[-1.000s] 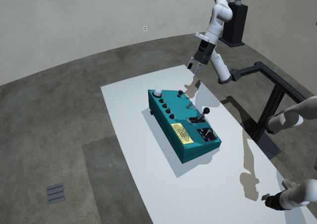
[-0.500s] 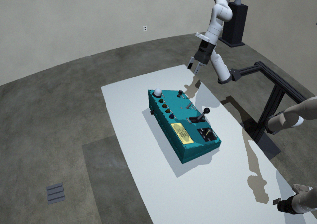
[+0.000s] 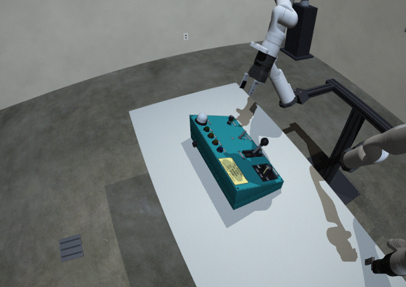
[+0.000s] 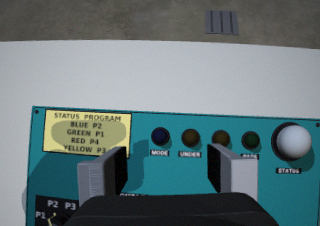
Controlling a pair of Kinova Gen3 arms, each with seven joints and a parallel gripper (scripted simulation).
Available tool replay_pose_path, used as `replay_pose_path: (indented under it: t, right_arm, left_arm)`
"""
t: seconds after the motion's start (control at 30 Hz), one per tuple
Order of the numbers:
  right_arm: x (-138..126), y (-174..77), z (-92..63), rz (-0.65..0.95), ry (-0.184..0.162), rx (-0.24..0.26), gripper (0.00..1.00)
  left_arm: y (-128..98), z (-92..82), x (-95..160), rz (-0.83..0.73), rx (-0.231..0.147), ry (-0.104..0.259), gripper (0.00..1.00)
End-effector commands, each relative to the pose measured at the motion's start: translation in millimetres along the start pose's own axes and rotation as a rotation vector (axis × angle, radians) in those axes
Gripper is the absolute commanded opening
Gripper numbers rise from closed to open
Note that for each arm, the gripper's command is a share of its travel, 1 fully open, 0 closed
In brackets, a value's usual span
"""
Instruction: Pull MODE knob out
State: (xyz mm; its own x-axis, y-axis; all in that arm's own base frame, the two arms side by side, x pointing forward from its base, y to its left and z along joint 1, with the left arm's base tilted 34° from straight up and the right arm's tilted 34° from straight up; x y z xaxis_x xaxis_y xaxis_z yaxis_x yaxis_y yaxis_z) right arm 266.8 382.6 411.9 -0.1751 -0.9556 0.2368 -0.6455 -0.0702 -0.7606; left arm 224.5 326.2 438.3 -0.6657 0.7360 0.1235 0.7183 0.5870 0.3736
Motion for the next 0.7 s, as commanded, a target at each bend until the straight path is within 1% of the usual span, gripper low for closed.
replay_pose_path:
  t: [0.0, 0.13, 0.2, 0.23, 0.67]
  right_arm:
    - [0, 0, -0.5, 0.0, -0.001, 0.001, 1.0]
    - [0, 0, -0.5, 0.0, -0.001, 0.001, 1.0]
    - [0, 0, -0.5, 0.0, -0.001, 0.001, 1.0]
    - [0, 0, -0.5, 0.0, -0.001, 0.001, 1.0]
    - [0, 0, -0.5, 0.0, -0.001, 0.001, 1.0]
  left_arm:
    - [-5, 0.1, 18, -0.042, 0.005, 0.016, 1.0]
    - [-10, 0.1, 34, -0.081, 0.01, 0.032, 1.0]
    - [-10, 0.1, 34, -0.081, 0.01, 0.032, 1.0]
    - [-14, -0.1, 45, -0.108, 0.014, 0.043, 1.0]
    - [-36, -2.6, 92, -0.229, 0.03, 0.092, 1.0]
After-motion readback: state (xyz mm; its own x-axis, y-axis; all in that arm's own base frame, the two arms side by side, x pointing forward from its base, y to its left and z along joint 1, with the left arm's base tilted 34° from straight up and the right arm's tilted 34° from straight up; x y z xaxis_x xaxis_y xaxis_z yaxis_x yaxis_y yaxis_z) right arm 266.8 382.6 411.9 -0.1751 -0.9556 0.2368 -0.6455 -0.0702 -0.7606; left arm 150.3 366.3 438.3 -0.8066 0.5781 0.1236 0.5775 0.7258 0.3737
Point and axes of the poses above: on each arm, the point where the finger pads meet when closed, its own z axis out along the fingers, its own x axis across the jaws, y = z × x, the point moved 9 cm from there along -z, back along the fingers, and after that the axes turned 15 degrees about z, right-handed, at the moved point
